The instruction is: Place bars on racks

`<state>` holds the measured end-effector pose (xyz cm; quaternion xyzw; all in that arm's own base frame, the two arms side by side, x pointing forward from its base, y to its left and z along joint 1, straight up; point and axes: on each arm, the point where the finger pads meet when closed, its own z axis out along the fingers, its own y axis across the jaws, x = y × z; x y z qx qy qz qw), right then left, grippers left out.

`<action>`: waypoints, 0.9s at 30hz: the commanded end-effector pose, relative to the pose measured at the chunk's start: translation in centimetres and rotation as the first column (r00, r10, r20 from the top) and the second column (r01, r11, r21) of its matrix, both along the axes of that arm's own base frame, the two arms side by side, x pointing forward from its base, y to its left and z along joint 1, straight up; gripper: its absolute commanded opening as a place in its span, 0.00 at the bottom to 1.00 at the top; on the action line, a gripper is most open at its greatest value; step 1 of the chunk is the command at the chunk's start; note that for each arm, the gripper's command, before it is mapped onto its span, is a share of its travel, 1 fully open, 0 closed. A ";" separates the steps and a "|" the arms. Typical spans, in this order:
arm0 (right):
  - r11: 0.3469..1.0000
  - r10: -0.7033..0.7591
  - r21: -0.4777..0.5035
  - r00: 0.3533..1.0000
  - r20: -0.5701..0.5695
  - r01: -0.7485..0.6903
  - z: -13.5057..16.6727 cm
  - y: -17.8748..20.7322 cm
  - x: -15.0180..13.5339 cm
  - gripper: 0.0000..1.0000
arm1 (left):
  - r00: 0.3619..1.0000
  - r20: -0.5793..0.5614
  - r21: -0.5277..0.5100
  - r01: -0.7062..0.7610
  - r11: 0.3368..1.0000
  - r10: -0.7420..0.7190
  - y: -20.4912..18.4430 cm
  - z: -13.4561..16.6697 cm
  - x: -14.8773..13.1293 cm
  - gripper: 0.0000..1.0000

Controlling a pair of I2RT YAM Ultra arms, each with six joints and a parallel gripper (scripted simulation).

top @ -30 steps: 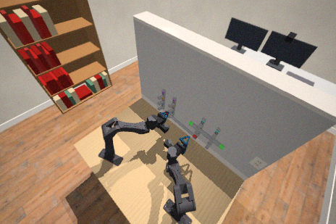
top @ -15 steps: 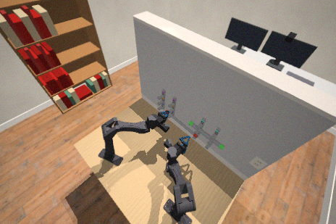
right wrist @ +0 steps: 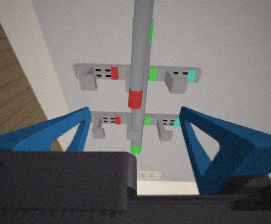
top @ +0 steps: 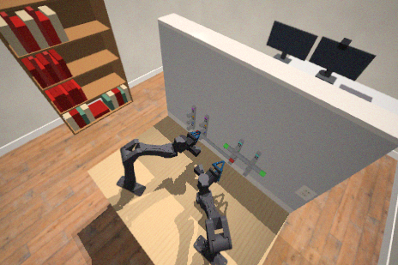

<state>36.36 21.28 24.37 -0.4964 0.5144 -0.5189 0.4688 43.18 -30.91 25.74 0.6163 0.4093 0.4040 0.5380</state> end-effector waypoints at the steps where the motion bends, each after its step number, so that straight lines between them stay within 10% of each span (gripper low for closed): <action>1: 0.999 0.002 0.039 1.000 0.030 -0.003 1.1 0.4 -0.1 1.00 | 0.998 0.067 -0.084 0.001 0.996 0.005 0.4 3.8 0.2 0.00; 27: 0.999 0.001 0.040 1.000 0.030 -0.003 0.8 0.2 0.0 1.00 | 0.998 0.067 -0.084 0.000 0.996 0.005 0.6 3.0 0.0 0.00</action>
